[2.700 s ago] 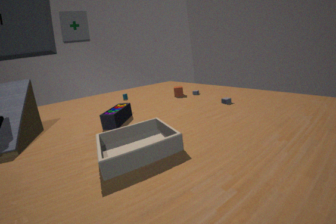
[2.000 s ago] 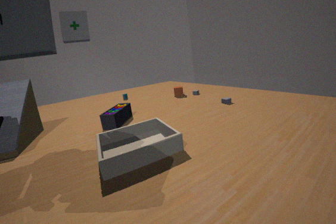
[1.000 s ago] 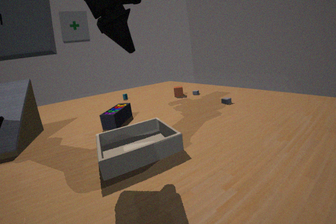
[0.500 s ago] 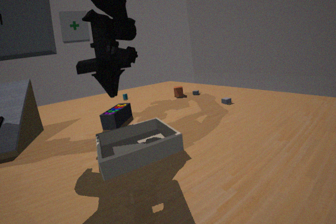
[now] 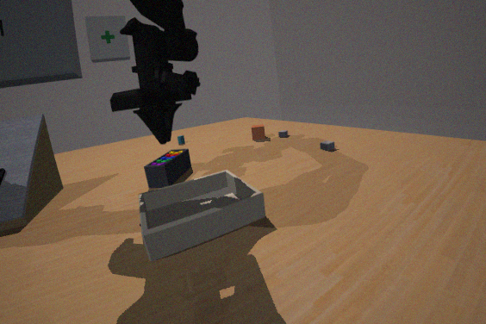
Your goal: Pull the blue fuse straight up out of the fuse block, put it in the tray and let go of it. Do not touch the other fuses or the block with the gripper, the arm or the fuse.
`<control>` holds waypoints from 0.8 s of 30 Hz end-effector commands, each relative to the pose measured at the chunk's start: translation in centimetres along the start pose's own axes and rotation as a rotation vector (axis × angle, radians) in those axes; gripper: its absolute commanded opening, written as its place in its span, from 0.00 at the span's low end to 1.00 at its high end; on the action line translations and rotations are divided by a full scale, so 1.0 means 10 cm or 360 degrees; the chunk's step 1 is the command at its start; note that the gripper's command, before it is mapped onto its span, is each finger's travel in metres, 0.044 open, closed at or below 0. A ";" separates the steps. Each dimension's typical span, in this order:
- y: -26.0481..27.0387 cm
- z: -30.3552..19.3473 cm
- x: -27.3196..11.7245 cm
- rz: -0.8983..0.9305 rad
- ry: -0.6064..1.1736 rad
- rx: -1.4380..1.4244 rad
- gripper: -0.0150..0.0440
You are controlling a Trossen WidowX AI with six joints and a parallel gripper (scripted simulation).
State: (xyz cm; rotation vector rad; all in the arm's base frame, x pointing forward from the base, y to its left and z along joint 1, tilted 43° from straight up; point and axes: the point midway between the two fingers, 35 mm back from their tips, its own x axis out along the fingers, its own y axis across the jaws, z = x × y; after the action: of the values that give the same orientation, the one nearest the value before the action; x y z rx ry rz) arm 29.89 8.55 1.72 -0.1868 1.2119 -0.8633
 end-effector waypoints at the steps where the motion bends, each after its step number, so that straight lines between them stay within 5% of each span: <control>1: 0.00 -0.01 0.05 -0.0005 0.0003 -0.0007 0.36; 24: 0.01 -0.01 0.25 -0.0006 0.0002 -0.0007 0.36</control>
State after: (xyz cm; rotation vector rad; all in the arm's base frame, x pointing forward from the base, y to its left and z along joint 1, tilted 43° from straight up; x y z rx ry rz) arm 30.08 7.19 -0.10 -0.1847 1.2160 -0.8642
